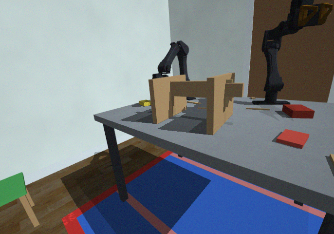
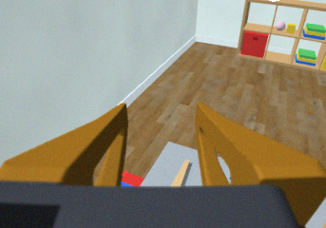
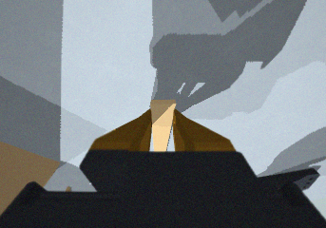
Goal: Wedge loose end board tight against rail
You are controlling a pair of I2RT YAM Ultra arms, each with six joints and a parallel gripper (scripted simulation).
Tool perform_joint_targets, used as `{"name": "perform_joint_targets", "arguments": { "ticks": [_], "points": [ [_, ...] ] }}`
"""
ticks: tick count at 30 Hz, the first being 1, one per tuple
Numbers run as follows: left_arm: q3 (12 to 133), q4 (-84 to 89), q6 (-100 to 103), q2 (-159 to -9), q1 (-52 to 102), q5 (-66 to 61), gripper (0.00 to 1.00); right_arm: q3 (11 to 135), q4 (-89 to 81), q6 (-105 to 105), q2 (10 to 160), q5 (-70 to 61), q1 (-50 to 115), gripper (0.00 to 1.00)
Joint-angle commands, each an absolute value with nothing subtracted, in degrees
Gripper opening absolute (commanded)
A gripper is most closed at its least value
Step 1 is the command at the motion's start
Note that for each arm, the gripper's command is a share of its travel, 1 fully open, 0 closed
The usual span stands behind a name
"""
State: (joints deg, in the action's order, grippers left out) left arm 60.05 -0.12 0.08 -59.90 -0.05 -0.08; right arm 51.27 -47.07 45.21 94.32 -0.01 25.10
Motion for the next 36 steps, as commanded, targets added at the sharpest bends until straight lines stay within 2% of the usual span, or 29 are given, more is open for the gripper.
{"name": "perform_joint_targets", "arguments": {
  "ticks": [1,36],
  "points": [
    [62.0,-1.3,-0.2,-59.6,0.2,0.1,0.40,53.7,-45.6,45.4,92.2,0.6,24.9,0.02],
    [62.0,-1.3,-0.2,-59.6,0.2,0.1,0.40,60.1,-58.6,46.1,88.4,0.5,26.0,0.02]
  ]
}}
